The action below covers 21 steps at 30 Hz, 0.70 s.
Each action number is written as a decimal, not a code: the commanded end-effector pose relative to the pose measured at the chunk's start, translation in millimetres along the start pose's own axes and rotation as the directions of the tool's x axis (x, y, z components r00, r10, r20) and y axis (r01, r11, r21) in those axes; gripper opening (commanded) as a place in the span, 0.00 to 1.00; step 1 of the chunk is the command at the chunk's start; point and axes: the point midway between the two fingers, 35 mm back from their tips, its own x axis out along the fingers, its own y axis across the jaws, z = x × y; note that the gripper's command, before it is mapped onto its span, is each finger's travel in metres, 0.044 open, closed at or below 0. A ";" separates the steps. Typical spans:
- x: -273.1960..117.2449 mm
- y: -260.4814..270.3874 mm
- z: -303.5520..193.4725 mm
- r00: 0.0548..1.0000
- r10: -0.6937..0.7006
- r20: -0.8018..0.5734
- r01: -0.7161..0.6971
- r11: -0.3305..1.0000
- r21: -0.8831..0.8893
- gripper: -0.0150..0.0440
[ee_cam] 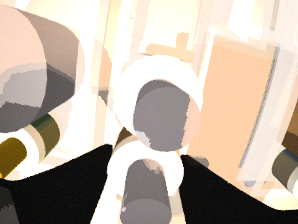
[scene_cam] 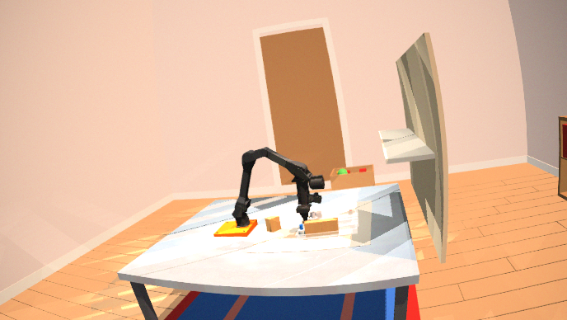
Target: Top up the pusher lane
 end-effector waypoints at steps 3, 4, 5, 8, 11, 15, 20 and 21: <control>0.8 0.4 2.6 1.000 0.003 0.015 -0.003 1.000 0.000 0.25; 0.8 0.4 2.4 1.000 0.003 0.015 -0.003 1.000 0.000 0.25; 0.8 0.4 2.3 1.000 0.003 0.015 -0.003 1.000 0.000 0.25; 0.8 0.4 1.8 1.000 0.003 0.015 -0.003 1.000 0.000 0.25; 0.9 0.4 1.3 1.000 0.003 0.015 -0.003 1.000 0.000 0.25; 0.9 0.4 0.6 1.000 0.003 0.015 -0.003 1.000 0.000 0.25; 0.9 0.4 -0.3 1.000 0.003 0.015 -0.003 1.000 0.000 0.25; 0.9 0.4 -0.4 1.000 0.003 0.015 -0.003 1.000 0.000 0.25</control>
